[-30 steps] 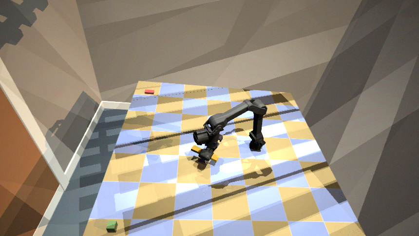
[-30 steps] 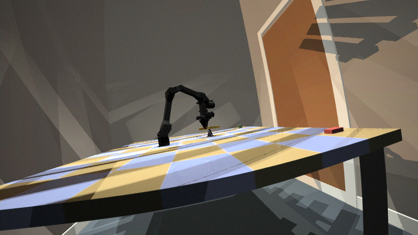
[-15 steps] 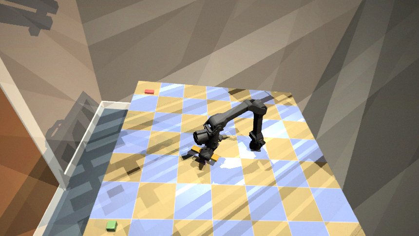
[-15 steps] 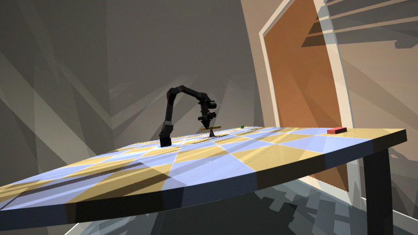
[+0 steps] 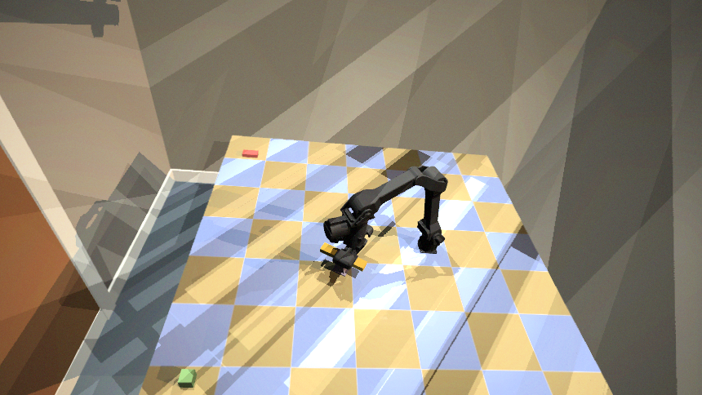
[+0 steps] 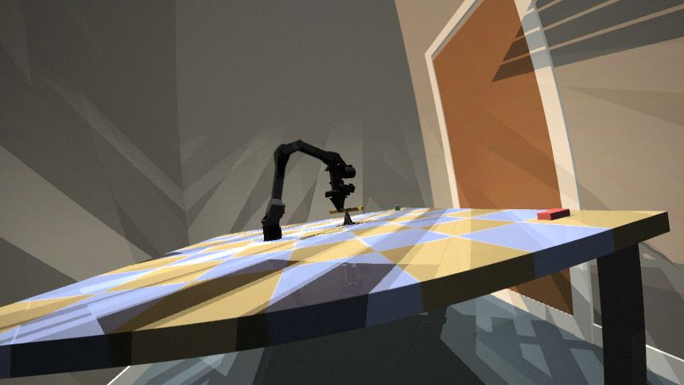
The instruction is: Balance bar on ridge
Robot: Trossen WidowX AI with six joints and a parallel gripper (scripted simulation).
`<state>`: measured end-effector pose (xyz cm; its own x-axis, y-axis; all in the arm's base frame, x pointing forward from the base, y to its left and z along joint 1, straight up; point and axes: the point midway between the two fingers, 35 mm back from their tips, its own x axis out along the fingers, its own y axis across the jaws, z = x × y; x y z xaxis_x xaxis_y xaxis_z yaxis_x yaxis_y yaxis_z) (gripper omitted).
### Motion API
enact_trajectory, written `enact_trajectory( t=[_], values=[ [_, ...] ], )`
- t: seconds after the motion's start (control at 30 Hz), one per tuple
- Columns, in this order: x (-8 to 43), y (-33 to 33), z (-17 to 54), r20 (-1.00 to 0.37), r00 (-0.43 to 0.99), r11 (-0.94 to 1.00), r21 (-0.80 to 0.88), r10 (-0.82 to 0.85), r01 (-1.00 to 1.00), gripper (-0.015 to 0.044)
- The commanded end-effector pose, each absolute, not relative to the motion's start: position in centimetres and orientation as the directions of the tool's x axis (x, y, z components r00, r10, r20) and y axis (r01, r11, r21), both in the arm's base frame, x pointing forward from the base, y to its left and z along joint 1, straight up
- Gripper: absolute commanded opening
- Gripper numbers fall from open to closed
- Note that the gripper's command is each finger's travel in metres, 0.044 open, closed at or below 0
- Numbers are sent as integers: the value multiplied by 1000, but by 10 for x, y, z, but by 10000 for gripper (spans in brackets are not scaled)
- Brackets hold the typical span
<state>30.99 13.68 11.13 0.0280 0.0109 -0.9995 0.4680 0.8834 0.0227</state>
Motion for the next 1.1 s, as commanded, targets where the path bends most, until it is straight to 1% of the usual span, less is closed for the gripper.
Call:
enact_trajectory(
  t=[0.0, 0.8, 0.83, 1.07],
  values=[
    [310, 137, 111, -1000, 28, 883, 23, 11, 468, 169],
    [310, 137, 111, -1000, 28, 883, 23, 11, 468, 173],
    [310, 137, 111, -1000, 28, 883, 23, 11, 468, 185],
    [310, 137, 111, -1000, 28, 883, 23, 11, 468, 185]
  ],
)
